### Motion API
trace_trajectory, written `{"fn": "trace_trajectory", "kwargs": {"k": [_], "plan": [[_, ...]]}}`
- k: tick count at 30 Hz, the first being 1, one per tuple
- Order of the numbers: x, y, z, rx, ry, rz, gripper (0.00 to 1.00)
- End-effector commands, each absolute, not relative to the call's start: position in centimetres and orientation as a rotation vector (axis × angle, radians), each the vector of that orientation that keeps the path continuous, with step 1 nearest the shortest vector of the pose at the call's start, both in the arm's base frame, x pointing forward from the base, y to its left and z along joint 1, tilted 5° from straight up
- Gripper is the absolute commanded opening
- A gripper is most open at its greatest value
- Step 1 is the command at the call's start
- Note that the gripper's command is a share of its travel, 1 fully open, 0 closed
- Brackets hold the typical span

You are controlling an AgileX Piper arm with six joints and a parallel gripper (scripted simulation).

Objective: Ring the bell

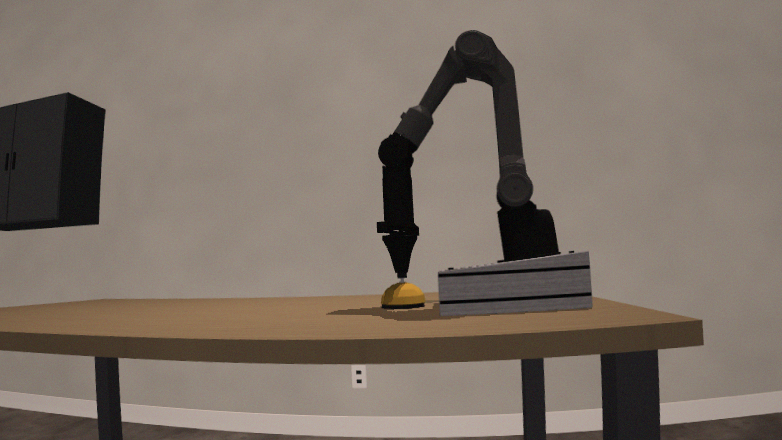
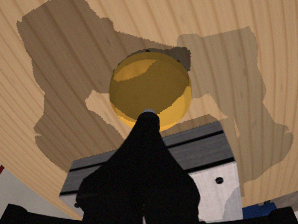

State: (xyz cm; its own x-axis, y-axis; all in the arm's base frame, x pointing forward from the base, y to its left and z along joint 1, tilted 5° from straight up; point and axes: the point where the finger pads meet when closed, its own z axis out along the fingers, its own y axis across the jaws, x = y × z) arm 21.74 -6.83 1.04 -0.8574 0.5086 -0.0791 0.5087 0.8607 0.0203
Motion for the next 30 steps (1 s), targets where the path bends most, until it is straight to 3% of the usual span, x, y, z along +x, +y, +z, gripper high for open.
{"fn": "trace_trajectory", "kwargs": {"k": [1, 30], "plan": [[21.68, -6.83, 0.94, 0.810, 2.954, -0.001, 0.00], [21.70, -6.84, 0.51, 0.810, 2.954, -0.001, 0.00]]}}
